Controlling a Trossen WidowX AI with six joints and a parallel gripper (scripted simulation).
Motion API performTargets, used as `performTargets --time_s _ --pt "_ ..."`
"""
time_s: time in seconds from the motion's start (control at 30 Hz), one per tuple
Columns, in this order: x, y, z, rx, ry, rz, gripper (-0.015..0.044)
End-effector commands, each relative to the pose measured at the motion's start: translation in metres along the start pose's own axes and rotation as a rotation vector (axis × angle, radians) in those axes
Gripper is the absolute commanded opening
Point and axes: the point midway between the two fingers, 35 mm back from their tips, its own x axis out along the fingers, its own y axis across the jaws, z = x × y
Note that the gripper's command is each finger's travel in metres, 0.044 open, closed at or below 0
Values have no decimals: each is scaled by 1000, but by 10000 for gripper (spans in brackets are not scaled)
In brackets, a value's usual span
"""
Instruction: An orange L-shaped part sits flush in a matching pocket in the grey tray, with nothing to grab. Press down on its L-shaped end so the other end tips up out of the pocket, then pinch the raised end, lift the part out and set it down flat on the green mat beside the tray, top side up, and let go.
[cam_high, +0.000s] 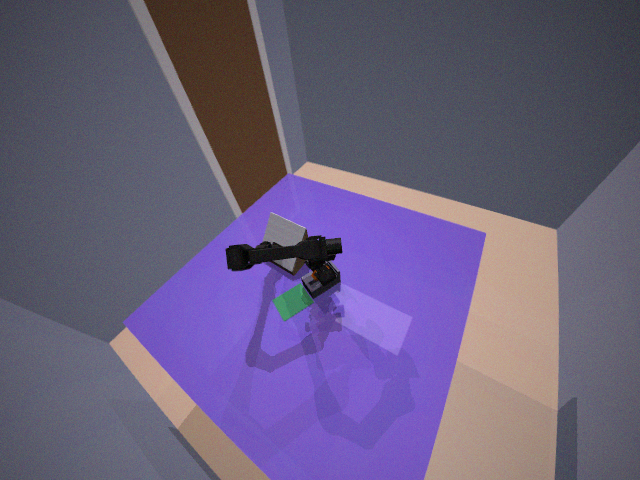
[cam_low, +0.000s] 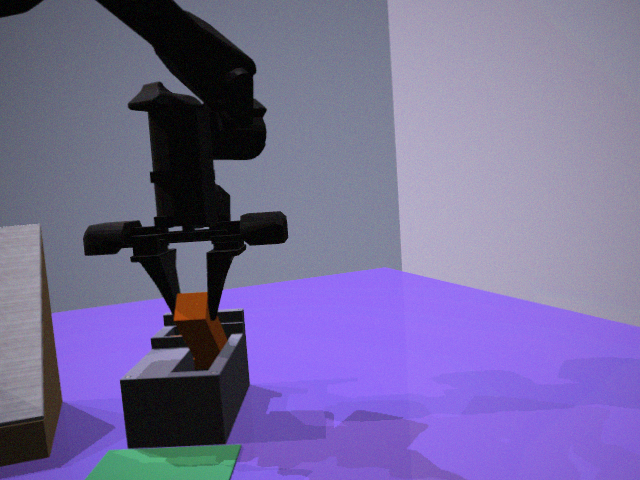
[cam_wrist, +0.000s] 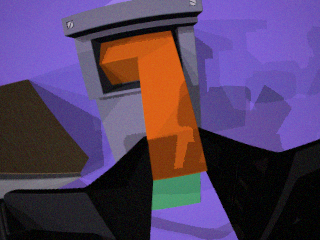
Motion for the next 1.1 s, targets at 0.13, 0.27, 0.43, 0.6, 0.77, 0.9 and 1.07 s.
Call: performTargets --time_s 0.13,0.27,0.43,0.6,0.77,0.9,1.07 --pt "-15 -1 2 8 -11 -1 0" --pt "-21 -1 2 8 -11 -1 0" --pt "-30 -1 2 8 -11 -1 0" --pt "-38 -1 2 7 -11 -1 0" --pt "-46 -1 2 7 -12 0 0" --pt "-53 -1 2 7 -12 0 0" --pt "-52 -1 1 7 -11 0 0"
